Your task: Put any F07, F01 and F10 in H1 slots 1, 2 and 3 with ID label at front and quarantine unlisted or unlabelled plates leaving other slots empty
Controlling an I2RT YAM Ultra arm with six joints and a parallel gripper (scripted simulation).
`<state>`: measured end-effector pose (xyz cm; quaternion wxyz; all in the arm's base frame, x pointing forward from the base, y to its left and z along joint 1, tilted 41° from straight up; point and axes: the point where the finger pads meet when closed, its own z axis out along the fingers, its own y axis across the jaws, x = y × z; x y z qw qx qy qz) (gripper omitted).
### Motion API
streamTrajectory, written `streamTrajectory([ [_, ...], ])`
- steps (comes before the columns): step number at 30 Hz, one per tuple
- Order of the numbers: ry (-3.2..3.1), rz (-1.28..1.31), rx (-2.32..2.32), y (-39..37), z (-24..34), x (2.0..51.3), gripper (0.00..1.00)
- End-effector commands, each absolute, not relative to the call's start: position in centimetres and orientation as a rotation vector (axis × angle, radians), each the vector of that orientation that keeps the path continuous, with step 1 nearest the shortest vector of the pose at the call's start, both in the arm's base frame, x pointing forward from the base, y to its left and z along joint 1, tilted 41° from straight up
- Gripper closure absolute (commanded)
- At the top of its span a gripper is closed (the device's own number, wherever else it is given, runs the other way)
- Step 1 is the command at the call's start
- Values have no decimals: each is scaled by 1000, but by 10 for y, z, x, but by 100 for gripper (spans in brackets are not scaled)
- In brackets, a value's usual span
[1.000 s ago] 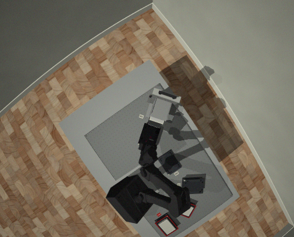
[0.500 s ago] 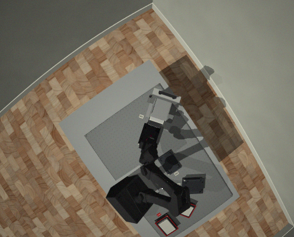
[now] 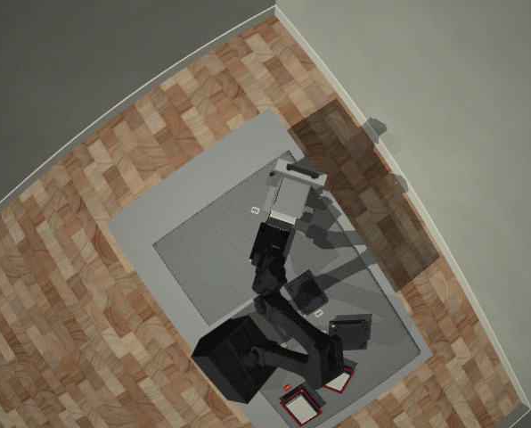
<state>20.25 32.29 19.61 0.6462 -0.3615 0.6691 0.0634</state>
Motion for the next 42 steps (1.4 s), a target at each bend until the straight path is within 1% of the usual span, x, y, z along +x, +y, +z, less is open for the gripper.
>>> streamTrajectory([
  [1, 1514, 158, -820, 325, 200, 201, 100],
  [42, 1514, 158, -819, 342, 214, 214, 100],
])
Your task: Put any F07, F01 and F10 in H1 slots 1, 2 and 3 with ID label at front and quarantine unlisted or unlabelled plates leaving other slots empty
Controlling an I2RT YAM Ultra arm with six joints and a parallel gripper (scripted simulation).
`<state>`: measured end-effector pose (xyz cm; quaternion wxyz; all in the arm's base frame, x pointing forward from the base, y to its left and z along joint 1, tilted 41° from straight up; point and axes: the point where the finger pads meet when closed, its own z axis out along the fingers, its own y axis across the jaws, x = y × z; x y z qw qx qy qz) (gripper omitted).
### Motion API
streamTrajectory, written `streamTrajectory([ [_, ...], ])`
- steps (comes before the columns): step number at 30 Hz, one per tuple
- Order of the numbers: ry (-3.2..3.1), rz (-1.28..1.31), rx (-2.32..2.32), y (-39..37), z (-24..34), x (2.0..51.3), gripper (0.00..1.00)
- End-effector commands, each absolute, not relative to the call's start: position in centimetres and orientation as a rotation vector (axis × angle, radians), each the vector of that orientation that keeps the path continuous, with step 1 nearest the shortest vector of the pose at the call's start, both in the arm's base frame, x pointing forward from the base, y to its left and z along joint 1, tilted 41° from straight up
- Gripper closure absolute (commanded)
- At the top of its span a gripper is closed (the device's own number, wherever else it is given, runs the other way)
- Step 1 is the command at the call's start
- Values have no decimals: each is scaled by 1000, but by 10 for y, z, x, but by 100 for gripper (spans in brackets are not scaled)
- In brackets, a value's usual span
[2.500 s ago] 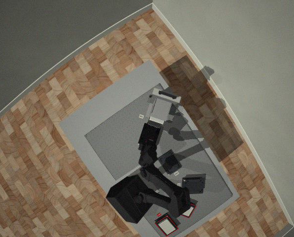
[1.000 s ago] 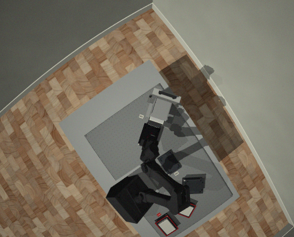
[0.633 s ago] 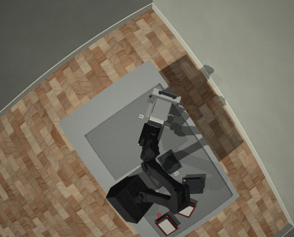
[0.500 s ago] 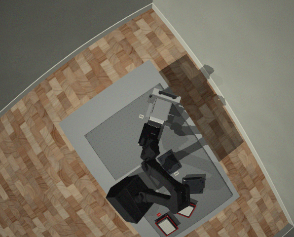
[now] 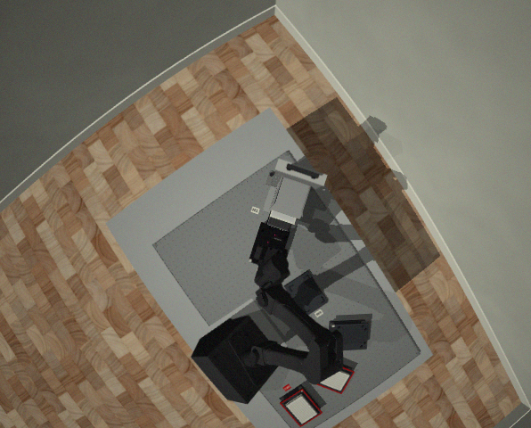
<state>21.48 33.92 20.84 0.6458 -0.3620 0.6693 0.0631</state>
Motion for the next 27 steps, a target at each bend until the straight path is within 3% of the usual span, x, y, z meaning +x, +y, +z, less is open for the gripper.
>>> streamTrajectory([
  [1, 1514, 158, -819, 342, 214, 214, 100],
  [27, 1513, 158, -819, 352, 222, 221, 100],
])
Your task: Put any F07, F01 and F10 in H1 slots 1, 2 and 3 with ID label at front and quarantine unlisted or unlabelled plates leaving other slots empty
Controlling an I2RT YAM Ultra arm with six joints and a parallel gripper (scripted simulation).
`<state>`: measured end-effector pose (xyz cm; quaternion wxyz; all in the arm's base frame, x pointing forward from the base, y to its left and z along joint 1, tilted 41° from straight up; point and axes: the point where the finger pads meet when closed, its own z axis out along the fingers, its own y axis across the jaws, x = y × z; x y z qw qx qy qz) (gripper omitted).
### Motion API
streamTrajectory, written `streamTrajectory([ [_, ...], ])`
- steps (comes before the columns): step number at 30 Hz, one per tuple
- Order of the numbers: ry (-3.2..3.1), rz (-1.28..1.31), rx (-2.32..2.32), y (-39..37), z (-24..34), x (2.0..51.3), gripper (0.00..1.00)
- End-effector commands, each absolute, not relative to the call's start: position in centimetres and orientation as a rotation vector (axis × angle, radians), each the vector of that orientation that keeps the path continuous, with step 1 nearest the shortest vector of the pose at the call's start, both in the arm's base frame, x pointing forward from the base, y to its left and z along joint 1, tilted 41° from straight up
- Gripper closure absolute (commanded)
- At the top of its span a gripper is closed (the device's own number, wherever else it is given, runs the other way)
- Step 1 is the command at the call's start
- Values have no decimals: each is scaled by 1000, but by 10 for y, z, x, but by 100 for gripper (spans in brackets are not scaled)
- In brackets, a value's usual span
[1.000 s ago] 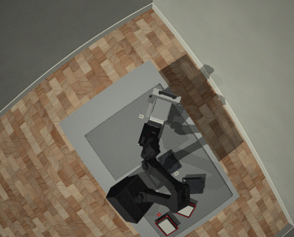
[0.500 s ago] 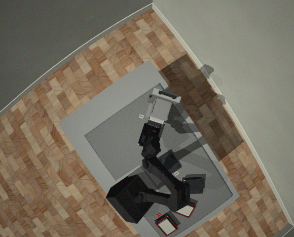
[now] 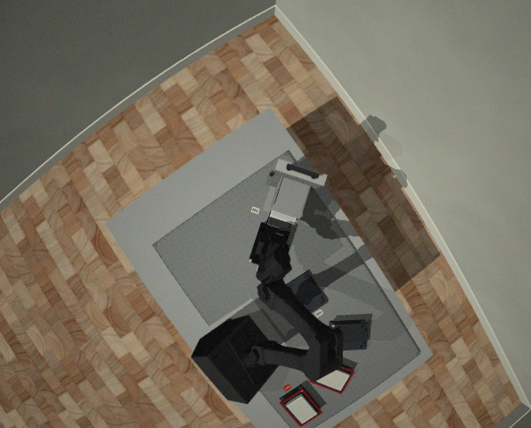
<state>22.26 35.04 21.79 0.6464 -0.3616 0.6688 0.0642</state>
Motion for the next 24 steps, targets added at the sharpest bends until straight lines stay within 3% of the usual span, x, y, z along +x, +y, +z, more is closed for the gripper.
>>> streamTrajectory([
  [1, 1513, 158, -819, 353, 223, 222, 100],
  [24, 1513, 159, -819, 362, 230, 229, 100],
])
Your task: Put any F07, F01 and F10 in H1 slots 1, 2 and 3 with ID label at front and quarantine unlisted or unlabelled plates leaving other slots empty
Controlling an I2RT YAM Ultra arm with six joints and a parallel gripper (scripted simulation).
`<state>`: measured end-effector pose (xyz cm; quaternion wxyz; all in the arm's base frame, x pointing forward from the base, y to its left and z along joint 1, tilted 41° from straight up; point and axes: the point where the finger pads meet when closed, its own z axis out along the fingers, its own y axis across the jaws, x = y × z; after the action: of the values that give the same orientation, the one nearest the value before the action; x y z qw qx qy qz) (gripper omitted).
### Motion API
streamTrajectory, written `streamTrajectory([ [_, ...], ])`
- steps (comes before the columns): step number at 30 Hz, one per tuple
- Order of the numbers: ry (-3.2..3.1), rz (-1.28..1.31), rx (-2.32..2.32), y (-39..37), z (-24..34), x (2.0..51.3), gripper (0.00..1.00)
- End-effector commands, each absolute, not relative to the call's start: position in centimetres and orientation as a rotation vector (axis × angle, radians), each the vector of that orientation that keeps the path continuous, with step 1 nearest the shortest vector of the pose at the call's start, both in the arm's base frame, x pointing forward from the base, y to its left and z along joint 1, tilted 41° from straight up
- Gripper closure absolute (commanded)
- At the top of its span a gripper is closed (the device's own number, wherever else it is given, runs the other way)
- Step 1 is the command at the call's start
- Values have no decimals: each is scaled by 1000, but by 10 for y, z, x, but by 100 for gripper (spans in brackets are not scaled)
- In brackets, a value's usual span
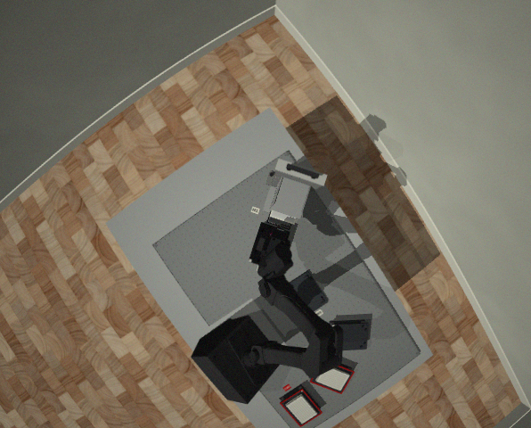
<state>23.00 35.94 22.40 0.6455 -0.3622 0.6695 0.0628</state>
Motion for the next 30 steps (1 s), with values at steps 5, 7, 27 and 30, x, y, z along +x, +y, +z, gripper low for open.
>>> streamTrajectory([
  [5, 1513, 159, -819, 364, 232, 230, 100],
  [7, 1513, 159, -819, 365, 233, 231, 100],
  [27, 1513, 159, -819, 372, 239, 236, 100],
  [30, 1513, 159, -819, 374, 240, 237, 100],
])
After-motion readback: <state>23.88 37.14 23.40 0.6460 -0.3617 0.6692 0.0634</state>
